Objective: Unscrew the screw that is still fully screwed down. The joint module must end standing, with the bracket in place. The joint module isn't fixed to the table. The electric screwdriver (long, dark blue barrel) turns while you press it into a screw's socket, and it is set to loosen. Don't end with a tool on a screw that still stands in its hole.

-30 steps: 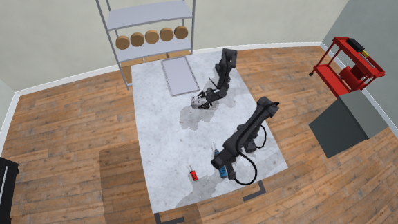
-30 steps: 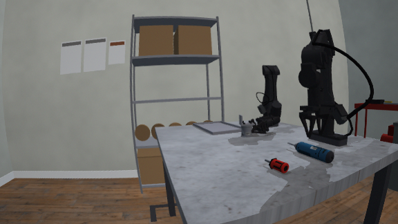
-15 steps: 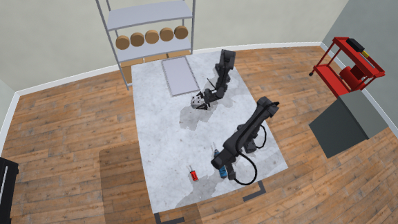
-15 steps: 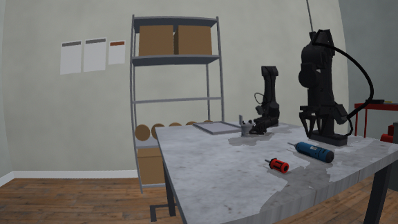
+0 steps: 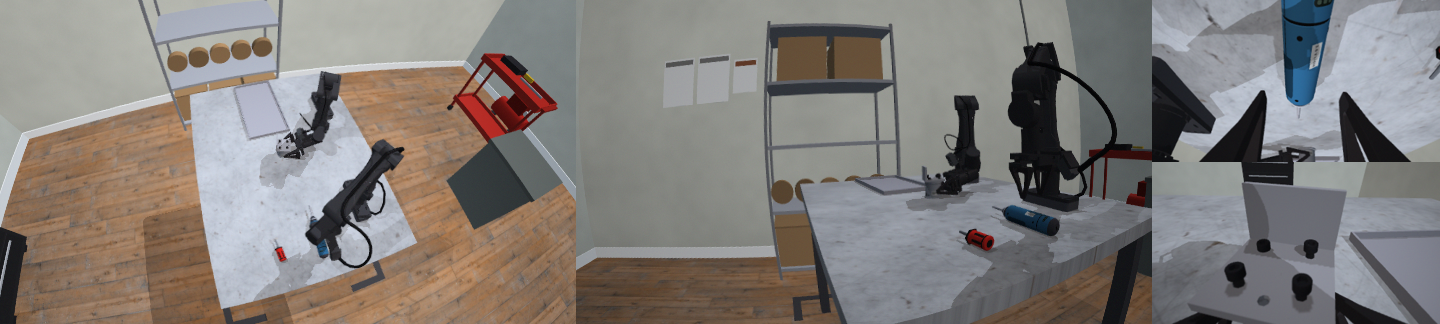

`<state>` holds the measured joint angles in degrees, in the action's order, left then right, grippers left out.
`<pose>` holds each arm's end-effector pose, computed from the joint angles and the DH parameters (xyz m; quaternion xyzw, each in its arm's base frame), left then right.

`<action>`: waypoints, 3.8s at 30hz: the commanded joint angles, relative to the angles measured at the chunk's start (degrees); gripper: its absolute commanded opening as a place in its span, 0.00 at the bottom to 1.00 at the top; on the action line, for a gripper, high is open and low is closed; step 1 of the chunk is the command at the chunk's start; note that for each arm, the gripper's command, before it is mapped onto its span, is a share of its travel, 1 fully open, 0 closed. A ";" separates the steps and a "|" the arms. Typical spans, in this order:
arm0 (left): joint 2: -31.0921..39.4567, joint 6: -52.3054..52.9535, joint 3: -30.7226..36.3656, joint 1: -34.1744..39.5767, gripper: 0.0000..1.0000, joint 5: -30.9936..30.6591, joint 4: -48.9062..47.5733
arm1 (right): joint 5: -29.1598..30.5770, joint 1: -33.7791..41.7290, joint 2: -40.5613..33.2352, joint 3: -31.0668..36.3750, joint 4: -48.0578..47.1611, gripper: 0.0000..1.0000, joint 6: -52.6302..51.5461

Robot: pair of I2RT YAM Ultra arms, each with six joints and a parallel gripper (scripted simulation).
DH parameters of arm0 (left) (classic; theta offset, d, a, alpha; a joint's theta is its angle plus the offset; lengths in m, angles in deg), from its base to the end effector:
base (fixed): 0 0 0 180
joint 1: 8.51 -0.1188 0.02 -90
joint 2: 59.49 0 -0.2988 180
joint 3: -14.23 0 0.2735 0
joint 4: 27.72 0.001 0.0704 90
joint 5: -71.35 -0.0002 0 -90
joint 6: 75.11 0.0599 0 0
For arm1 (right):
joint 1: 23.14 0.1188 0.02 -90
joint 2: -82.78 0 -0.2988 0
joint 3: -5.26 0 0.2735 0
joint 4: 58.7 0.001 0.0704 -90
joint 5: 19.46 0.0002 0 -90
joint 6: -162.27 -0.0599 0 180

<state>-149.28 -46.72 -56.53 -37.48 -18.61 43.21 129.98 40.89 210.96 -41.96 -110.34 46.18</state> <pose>0.2421 0.1352 0.1981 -0.7107 0.7035 0.0002 0.0004 0.1924 0.2795 0.0340 -0.0068 0.7902 0.0083 0.6127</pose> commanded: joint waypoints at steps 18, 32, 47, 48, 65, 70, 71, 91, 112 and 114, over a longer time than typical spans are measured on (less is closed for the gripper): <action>1.06 -0.29 -1.60 0.66 0.65 0.81 -0.36 | -0.80 -0.04 -0.35 -0.15 -0.16 0.86 0.48; 1.06 -0.29 -1.60 0.66 0.65 0.81 -0.36 | -0.80 -0.04 -0.35 -0.15 -0.16 0.74 0.48; 1.06 -0.29 -1.60 0.66 0.65 0.81 -0.36 | -0.80 -0.04 -0.35 -0.15 -0.16 0.63 0.48; 1.06 -0.29 -1.60 0.66 0.65 0.81 -0.36 | -0.80 -0.04 -0.35 -0.15 -0.16 0.63 0.48; 1.06 -0.29 -1.60 0.66 0.65 0.81 -0.36 | -0.81 -0.04 -0.34 -0.15 -0.17 0.61 0.48; 1.06 -0.29 -1.60 0.66 0.65 0.81 -0.36 | -0.81 -0.04 -0.34 -0.15 -0.17 0.61 0.48; 1.06 -0.29 -1.60 0.66 0.65 0.81 -0.36 | -0.81 -0.04 -0.34 -0.15 -0.17 0.61 0.48; 1.06 -0.29 -1.60 0.66 0.65 0.81 -0.36 | -0.81 -0.04 -0.34 -0.15 -0.18 0.59 0.49; 1.06 -0.29 -1.60 0.66 0.65 0.81 -0.36 | -0.81 -0.05 -0.34 -0.15 -0.18 0.59 0.49; 1.06 -0.29 -1.60 0.66 0.65 0.81 -0.36 | -0.81 -0.05 -0.34 -0.15 -0.18 0.59 0.49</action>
<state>-149.28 -46.72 -56.53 -37.48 -18.61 43.21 129.13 40.89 210.96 -41.96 -110.40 46.73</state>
